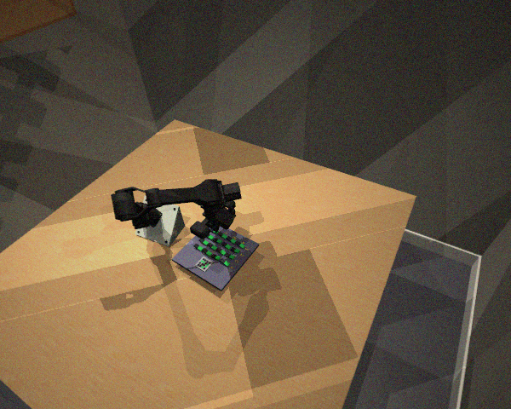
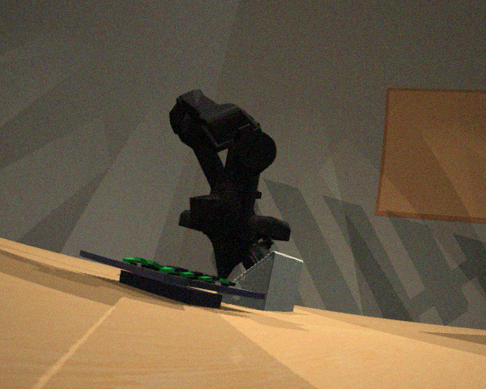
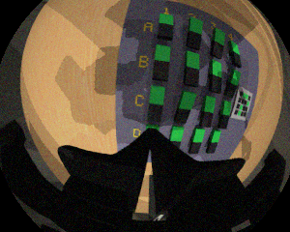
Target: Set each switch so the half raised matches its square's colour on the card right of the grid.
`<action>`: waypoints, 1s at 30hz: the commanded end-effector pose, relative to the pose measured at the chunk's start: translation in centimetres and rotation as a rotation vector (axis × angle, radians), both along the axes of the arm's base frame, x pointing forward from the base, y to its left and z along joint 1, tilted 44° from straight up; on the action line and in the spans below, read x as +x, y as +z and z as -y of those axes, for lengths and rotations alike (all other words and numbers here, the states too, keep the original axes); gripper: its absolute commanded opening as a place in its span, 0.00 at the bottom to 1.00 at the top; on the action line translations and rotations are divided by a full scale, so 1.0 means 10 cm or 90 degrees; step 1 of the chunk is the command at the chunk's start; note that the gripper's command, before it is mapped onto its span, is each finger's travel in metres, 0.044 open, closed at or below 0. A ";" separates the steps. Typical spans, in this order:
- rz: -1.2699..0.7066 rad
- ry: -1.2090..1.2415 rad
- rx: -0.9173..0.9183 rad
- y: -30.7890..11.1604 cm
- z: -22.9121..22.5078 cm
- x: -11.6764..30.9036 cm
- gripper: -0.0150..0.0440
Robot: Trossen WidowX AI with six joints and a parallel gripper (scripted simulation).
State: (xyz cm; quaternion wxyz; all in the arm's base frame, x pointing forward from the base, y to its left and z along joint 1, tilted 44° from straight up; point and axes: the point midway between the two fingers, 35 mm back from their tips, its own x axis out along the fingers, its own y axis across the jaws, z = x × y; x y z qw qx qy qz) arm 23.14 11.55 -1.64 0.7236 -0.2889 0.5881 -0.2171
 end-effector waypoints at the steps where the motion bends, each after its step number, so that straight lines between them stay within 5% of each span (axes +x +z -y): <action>1: -0.003 0.002 -0.004 -0.01 0.02 0.00 0.25; 15: -0.003 0.002 -0.004 -0.03 0.03 0.00 0.25; 21: 0.008 0.013 -0.002 0.42 -0.39 -0.16 0.25; 30: 0.008 0.014 -0.003 0.58 -0.21 -0.30 0.25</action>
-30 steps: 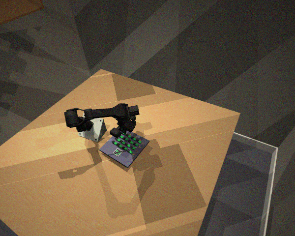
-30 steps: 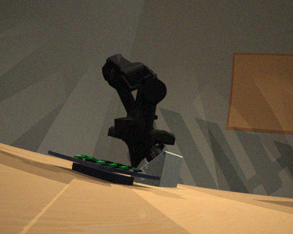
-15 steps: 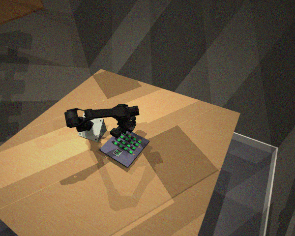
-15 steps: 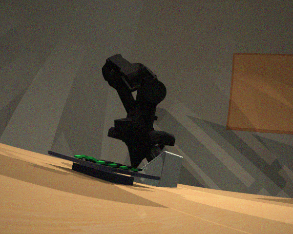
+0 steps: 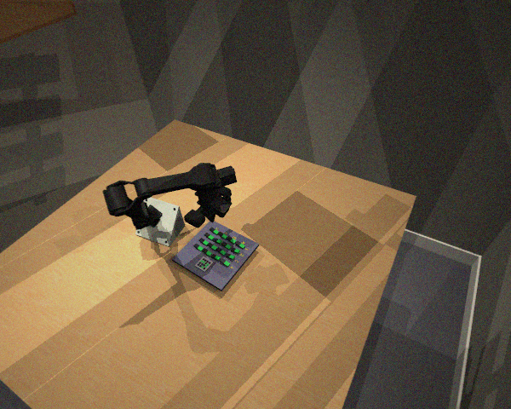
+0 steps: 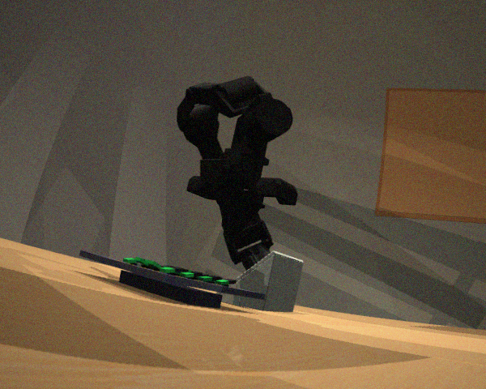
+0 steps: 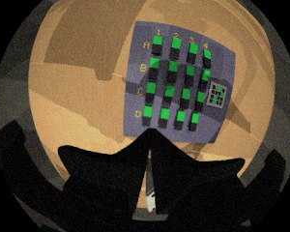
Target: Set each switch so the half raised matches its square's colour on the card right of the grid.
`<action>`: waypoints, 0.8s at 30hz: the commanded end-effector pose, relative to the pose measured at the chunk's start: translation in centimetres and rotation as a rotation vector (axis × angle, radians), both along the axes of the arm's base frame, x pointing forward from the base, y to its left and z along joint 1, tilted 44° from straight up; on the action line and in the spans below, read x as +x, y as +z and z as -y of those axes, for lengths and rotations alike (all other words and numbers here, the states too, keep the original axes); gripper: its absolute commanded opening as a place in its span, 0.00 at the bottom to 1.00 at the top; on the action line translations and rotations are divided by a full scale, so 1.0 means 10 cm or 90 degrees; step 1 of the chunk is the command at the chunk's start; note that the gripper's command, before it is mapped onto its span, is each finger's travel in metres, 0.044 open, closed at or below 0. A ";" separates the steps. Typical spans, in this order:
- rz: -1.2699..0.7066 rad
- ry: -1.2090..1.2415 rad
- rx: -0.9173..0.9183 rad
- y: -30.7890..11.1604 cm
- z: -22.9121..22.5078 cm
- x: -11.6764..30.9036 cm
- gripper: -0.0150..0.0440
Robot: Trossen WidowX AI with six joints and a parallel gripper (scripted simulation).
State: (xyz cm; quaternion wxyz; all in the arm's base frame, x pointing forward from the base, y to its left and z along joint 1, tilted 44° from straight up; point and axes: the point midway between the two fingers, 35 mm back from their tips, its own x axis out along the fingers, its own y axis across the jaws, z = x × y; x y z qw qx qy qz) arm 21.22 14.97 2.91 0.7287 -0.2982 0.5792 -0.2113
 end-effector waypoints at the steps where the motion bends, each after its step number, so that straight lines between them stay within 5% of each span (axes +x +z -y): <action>1: 0.000 -0.003 0.001 0.15 0.17 -0.14 0.25; 24: 0.013 0.008 0.001 -0.18 0.50 -0.04 0.25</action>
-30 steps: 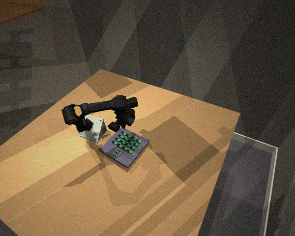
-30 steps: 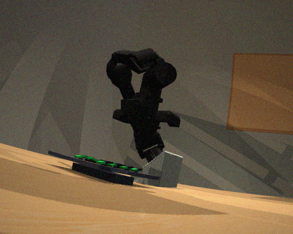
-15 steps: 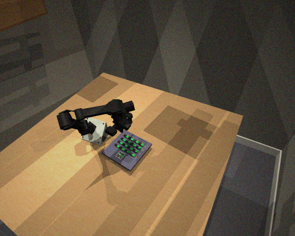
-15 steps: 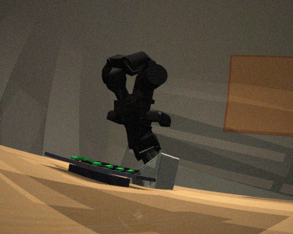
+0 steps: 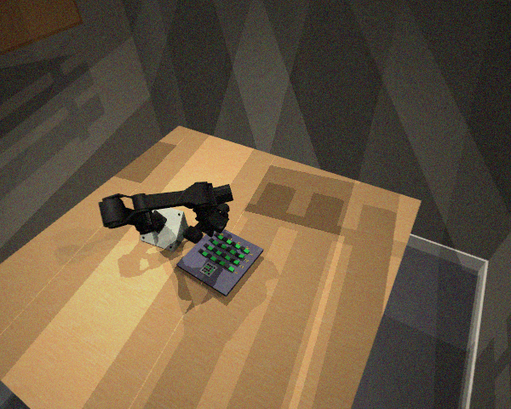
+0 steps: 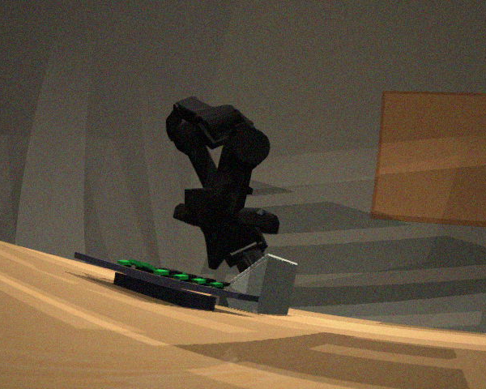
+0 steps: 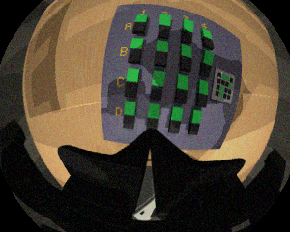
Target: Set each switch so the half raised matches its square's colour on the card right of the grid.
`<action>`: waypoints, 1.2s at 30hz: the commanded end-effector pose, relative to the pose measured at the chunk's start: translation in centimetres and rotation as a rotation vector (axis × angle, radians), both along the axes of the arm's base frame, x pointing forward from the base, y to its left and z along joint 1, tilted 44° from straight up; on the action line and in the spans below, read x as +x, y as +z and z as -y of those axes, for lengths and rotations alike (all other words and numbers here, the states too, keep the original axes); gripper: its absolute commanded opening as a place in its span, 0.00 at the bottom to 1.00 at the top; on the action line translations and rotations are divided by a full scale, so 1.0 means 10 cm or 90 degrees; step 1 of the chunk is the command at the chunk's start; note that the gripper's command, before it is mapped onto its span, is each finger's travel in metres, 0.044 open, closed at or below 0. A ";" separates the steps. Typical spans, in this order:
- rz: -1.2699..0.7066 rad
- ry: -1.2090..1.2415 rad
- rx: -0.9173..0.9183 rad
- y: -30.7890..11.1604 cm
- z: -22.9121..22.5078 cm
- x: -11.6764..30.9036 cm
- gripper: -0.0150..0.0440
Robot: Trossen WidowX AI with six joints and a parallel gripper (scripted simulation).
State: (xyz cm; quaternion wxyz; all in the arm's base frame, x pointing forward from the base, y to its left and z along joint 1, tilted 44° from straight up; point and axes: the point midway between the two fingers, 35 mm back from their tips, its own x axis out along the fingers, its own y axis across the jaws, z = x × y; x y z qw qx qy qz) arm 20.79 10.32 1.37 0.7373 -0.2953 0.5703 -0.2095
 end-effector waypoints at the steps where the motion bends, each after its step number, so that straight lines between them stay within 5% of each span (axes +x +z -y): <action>1: -0.001 0.003 -0.004 -0.03 0.05 0.00 0.25; 36: -0.001 0.003 -0.004 -0.11 0.12 0.03 0.25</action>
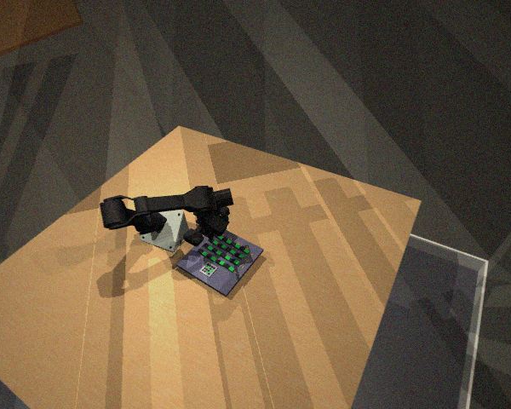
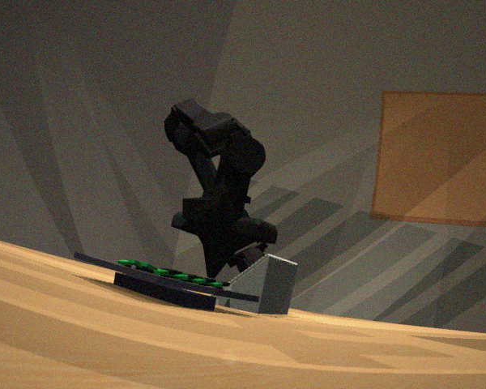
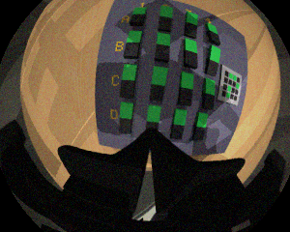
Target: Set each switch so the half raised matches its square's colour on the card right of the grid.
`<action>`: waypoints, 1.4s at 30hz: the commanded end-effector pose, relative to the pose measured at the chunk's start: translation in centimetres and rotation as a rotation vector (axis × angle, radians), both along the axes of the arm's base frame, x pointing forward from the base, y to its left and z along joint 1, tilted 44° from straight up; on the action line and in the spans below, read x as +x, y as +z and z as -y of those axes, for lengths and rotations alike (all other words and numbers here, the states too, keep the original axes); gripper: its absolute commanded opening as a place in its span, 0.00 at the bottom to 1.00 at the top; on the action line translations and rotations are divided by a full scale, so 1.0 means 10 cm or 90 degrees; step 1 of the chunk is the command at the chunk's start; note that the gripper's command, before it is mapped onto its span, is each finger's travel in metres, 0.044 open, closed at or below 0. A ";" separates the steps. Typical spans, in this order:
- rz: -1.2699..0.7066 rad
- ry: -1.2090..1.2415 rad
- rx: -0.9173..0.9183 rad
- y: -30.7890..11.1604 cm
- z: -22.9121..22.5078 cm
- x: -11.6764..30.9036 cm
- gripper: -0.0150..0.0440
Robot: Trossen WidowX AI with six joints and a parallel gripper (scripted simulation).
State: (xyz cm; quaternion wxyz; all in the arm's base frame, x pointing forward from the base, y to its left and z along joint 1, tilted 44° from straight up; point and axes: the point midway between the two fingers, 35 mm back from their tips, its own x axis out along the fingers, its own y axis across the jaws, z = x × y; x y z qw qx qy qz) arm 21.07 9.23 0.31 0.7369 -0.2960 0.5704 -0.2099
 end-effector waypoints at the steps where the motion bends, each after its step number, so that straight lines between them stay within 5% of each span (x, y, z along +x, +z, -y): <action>1: -0.001 0.003 -0.003 0.00 0.01 0.00 0.25; 42: -0.001 0.003 -0.003 -0.04 0.04 0.01 0.25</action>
